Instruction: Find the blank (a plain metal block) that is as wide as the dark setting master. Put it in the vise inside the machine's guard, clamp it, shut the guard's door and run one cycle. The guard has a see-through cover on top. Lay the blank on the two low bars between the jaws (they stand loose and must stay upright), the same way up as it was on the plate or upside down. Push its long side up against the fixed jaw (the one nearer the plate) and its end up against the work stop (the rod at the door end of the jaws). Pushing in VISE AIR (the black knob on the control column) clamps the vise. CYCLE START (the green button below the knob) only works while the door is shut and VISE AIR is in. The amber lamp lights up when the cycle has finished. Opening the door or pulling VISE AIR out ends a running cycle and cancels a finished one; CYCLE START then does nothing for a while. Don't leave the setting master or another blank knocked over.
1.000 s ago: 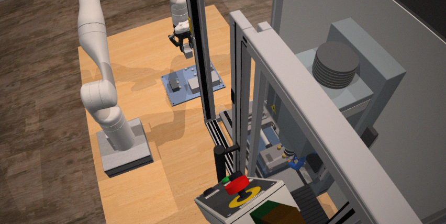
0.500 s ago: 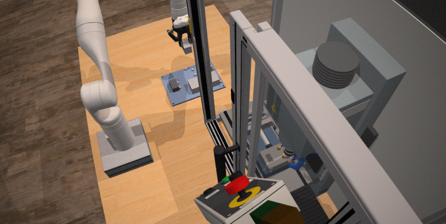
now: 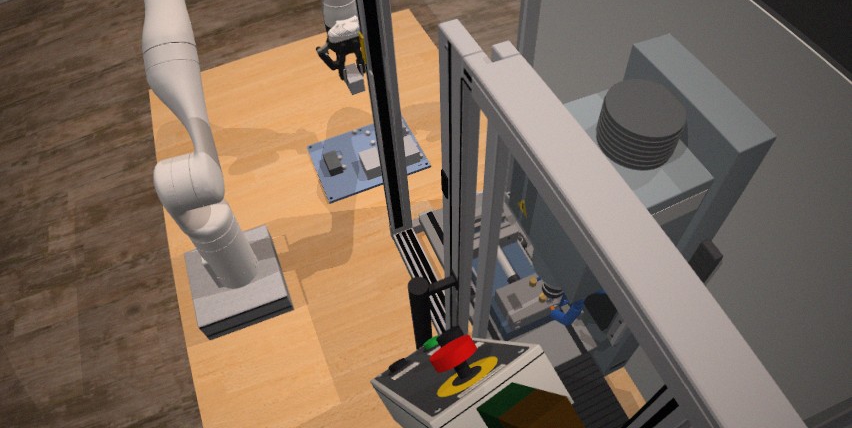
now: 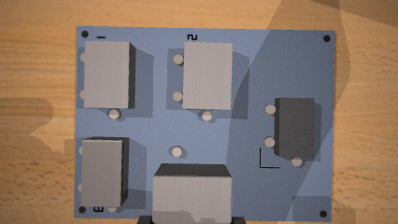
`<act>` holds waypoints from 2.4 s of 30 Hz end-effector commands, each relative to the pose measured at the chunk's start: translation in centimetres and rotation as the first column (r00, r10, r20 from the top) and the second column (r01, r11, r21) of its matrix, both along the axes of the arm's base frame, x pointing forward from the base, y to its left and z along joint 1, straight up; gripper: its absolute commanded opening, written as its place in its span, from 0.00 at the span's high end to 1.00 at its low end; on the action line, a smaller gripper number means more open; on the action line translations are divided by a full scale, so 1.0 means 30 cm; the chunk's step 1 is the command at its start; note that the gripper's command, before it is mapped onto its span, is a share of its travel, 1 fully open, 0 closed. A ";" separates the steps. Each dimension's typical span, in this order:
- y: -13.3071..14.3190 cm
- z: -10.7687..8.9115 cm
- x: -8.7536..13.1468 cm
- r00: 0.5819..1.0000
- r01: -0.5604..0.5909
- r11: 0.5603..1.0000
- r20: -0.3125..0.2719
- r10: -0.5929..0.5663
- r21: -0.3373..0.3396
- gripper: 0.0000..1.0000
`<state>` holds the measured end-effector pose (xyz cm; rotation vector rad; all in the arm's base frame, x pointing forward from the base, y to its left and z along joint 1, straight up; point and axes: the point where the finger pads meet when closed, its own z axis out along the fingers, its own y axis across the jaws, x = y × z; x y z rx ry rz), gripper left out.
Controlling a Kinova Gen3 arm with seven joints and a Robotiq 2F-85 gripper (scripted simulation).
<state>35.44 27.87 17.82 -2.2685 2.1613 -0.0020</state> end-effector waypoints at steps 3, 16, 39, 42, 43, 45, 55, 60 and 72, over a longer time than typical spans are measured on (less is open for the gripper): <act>0.004 0.012 -0.007 1.000 0.000 1.000 -0.002 0.000 0.001 0.90; 0.008 0.065 -0.013 1.000 0.000 1.000 -0.002 0.000 0.001 0.90; -0.002 0.058 -0.203 1.000 0.002 1.000 -0.006 -0.002 0.002 0.90; -0.005 0.059 -0.303 1.000 0.001 1.000 -0.003 -0.001 0.001 0.90; -0.006 0.060 -0.336 1.000 0.000 1.000 -0.002 0.000 0.000 0.90; -0.006 0.060 -0.336 1.000 0.000 1.000 -0.002 0.000 0.000 0.90; -0.006 0.060 -0.336 1.000 0.000 1.000 -0.002 0.000 0.000 0.90; -0.011 0.062 -0.495 1.000 0.000 1.000 -0.003 0.000 0.000 0.90; -0.011 0.062 -0.495 1.000 0.000 1.000 -0.003 0.000 0.000 0.90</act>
